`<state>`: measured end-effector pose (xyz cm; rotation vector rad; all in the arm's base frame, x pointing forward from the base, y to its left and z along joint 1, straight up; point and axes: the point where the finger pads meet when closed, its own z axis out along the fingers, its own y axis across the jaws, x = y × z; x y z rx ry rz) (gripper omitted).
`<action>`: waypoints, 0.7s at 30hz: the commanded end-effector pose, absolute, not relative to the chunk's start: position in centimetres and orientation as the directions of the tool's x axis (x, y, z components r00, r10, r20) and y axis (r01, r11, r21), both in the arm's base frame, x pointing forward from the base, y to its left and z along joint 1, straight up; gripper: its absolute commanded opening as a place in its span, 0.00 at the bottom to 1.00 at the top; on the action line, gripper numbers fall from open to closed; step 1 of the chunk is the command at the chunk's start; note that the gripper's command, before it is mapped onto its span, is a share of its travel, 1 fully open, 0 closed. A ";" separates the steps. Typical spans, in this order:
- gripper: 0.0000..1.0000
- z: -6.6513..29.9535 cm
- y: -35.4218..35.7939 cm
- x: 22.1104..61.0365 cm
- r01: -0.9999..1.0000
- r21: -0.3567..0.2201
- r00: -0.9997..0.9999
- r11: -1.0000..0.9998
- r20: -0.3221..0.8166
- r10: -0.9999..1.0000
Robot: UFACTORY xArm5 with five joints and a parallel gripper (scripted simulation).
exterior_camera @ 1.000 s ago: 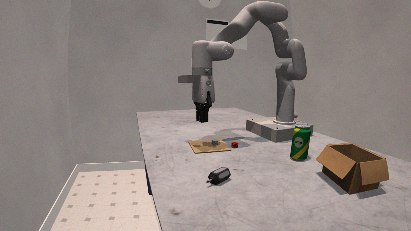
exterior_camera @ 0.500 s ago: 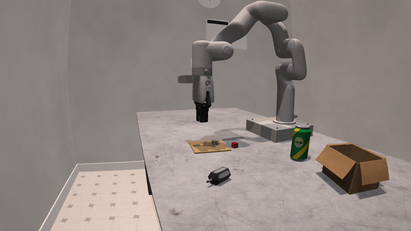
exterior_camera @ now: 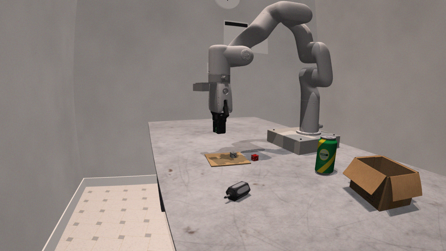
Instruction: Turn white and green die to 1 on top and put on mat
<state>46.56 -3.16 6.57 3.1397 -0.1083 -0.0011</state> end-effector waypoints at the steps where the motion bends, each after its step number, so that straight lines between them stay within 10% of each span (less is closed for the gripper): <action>1: 0.15 5.7 -3.2 46.7 -0.069 0.000 0.998 -0.998 0.003 -0.069; 21: 0.15 -1.4 -3.2 46.7 -0.069 0.000 0.998 -0.998 0.003 -0.069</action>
